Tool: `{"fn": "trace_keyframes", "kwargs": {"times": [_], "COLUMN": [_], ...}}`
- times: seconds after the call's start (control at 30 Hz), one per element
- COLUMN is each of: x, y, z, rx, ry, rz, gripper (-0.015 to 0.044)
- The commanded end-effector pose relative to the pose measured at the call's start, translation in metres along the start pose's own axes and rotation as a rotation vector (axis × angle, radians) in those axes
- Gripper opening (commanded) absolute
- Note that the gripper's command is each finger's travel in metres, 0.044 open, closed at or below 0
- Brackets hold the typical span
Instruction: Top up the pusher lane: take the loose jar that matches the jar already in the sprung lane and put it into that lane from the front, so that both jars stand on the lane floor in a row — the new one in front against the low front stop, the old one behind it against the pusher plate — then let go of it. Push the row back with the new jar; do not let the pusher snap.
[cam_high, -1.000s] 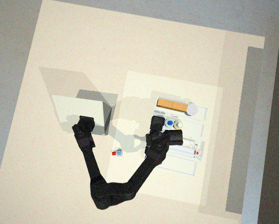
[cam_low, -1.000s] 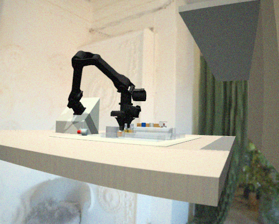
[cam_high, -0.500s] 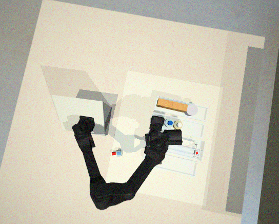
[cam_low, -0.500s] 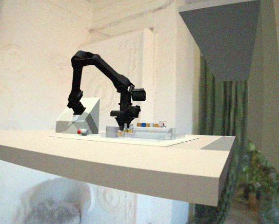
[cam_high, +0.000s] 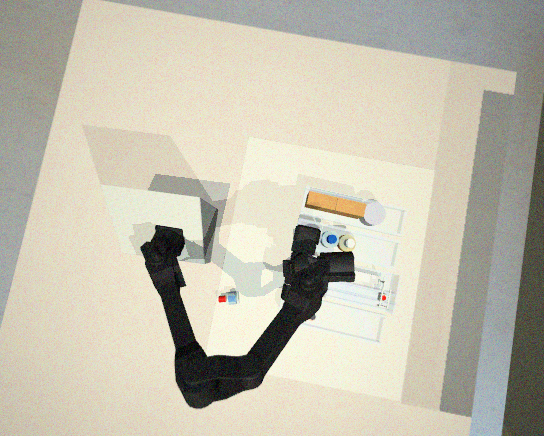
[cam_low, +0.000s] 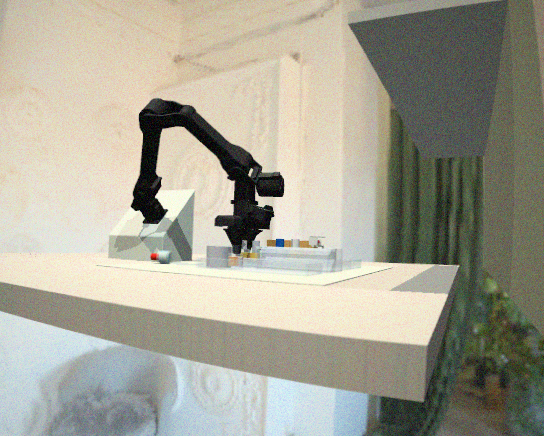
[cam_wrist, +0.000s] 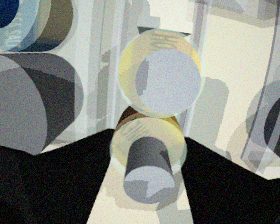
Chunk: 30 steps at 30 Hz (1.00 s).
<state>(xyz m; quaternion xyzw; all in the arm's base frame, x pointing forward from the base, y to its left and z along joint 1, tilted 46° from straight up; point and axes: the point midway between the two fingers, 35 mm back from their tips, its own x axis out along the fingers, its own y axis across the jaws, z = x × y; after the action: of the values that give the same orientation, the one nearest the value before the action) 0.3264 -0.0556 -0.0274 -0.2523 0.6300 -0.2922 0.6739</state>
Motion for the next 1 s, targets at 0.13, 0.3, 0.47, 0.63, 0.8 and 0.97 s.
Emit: {"fn": "trace_keyframes", "kwargs": {"times": [0.13,0.3,0.47,0.63,0.8,0.97], "x": [0.0,-0.001,-0.015,-0.02,-0.021,-0.021], "y": [0.0,0.0,0.0,0.0,0.001,0.002], "z": [0.0,0.0,0.0,0.0,-0.008,-0.025], "rx": [0.005,0.005,0.005,0.005,0.005,0.004], "ry": [0.0,0.0,0.0,0.0,0.0,0.001], "rz": [-0.002,-0.002,-0.001,-0.001,-0.001,0.0], "gripper": [0.0236,0.0289,0.0289,0.0289,0.0289,0.0289]}}
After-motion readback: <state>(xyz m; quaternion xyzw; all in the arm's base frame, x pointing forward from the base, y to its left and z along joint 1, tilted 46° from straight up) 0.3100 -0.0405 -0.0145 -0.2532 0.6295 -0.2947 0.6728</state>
